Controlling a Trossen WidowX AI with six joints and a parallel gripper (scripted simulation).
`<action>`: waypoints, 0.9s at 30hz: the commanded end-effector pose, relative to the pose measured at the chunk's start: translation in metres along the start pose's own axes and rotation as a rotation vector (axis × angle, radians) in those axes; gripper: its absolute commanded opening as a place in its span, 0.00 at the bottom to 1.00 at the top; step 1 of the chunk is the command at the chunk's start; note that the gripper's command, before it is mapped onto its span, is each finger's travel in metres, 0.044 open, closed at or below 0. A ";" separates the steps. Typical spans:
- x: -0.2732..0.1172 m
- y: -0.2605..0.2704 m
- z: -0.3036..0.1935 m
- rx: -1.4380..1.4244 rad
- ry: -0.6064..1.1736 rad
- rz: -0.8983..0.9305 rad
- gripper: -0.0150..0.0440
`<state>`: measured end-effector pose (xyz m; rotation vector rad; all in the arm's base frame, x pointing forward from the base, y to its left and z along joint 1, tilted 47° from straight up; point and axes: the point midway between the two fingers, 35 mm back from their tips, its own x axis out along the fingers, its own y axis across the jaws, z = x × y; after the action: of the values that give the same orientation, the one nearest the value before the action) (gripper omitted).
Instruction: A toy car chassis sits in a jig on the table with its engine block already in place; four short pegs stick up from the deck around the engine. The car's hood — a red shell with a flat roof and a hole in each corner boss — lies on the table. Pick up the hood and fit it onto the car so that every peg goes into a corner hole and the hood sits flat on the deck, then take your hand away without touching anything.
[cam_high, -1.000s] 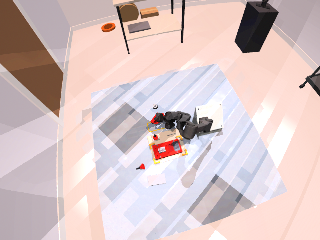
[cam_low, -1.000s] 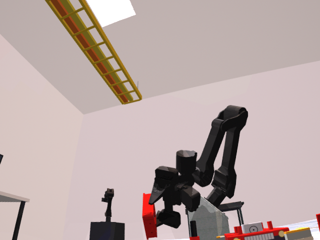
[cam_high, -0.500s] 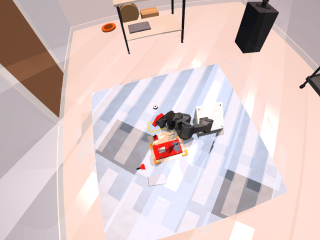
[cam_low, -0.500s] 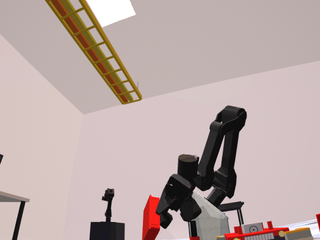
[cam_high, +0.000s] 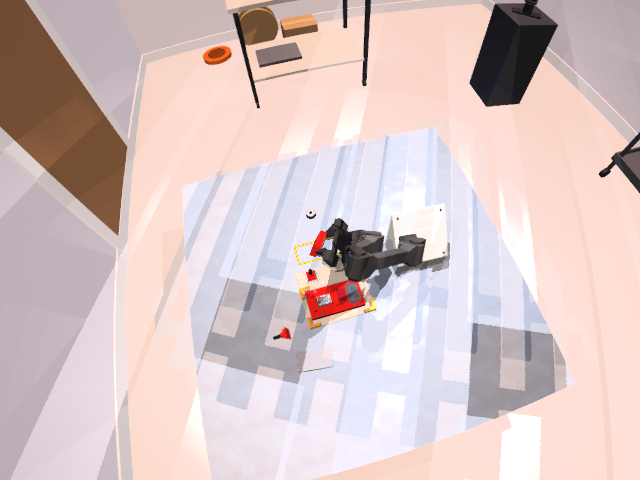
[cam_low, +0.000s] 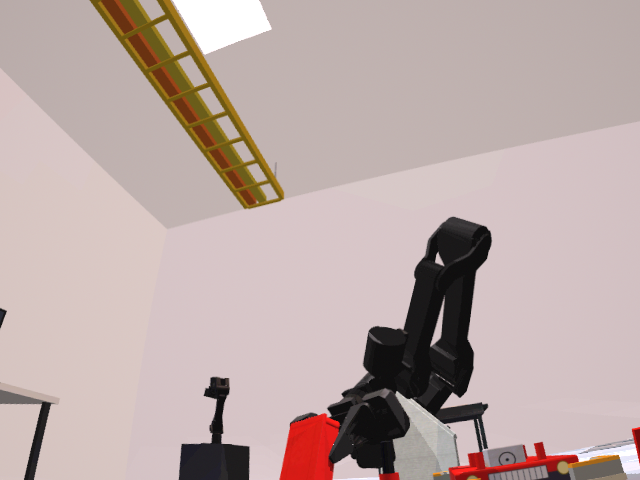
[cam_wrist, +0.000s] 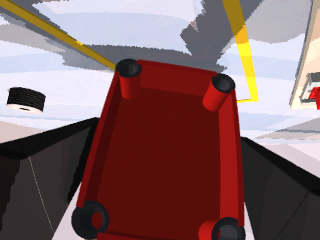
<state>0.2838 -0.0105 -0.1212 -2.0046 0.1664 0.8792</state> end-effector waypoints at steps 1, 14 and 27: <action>-0.001 0.003 0.018 -0.145 -0.028 0.010 0.25; 0.000 0.000 0.004 -0.096 0.010 0.000 0.57; 0.000 0.000 0.004 -0.096 0.010 0.000 1.00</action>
<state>0.2827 -0.0075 -0.1220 -2.0970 0.1331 0.8891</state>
